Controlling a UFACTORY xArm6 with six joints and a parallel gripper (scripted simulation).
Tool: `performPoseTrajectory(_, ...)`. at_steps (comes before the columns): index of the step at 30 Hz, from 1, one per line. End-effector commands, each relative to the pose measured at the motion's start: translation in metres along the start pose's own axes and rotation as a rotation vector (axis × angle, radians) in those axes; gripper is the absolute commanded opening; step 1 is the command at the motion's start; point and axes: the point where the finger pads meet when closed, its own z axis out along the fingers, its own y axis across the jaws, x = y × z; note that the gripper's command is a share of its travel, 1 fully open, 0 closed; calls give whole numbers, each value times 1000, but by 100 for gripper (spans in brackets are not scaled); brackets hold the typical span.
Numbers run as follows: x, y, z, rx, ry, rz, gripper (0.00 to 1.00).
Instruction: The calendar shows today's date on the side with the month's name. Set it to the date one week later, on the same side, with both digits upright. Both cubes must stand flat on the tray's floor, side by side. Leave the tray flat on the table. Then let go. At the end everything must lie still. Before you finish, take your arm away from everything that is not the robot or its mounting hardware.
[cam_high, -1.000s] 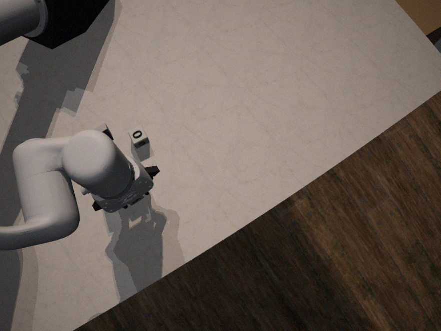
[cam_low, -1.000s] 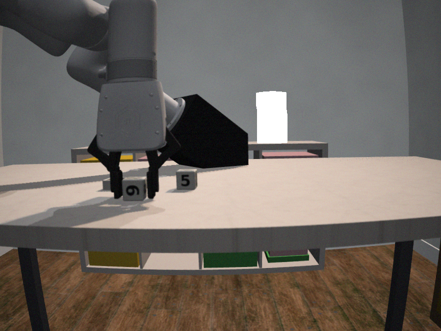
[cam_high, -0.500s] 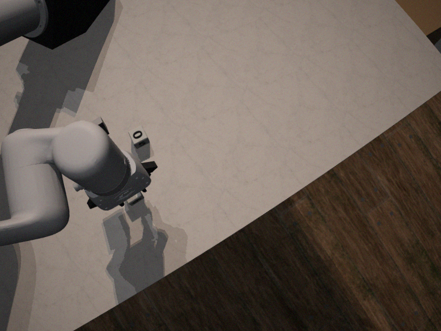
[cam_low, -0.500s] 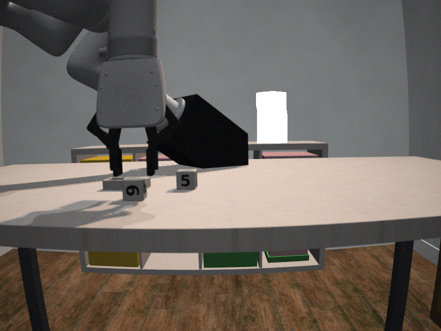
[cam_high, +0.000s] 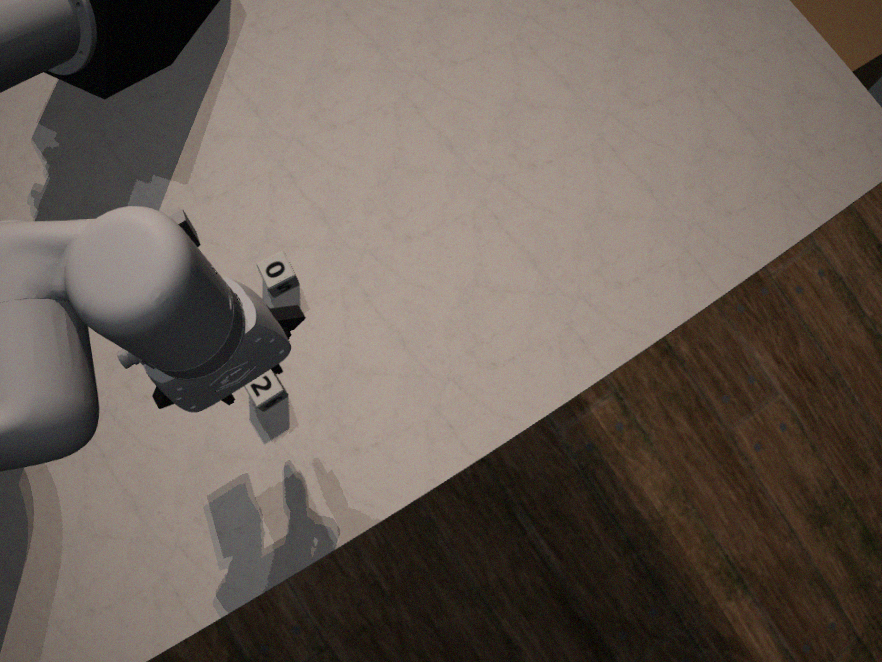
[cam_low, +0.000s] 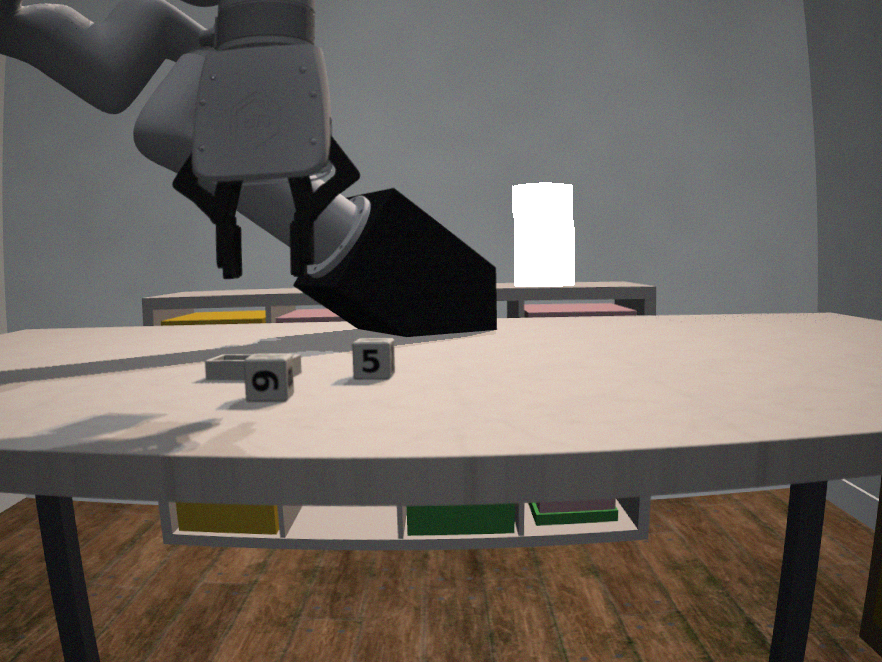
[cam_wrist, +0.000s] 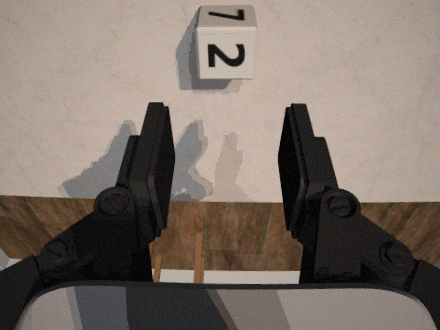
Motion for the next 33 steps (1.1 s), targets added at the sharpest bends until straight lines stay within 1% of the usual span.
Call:
performPoseTrajectory(1, -1, 0, -3, -1, -1, 1, 49)
performPoseTrajectory(2, -1, 0, -3, -1, -1, 1, 100)
performPoseTrajectory(26, -1, 0, -3, -1, -1, -8, 100)
performPoseTrajectory(30, -1, 0, -3, -1, -1, -89, 100)
performPoseTrajectory(33, 0, 0, -3, -1, -2, -224, 100)
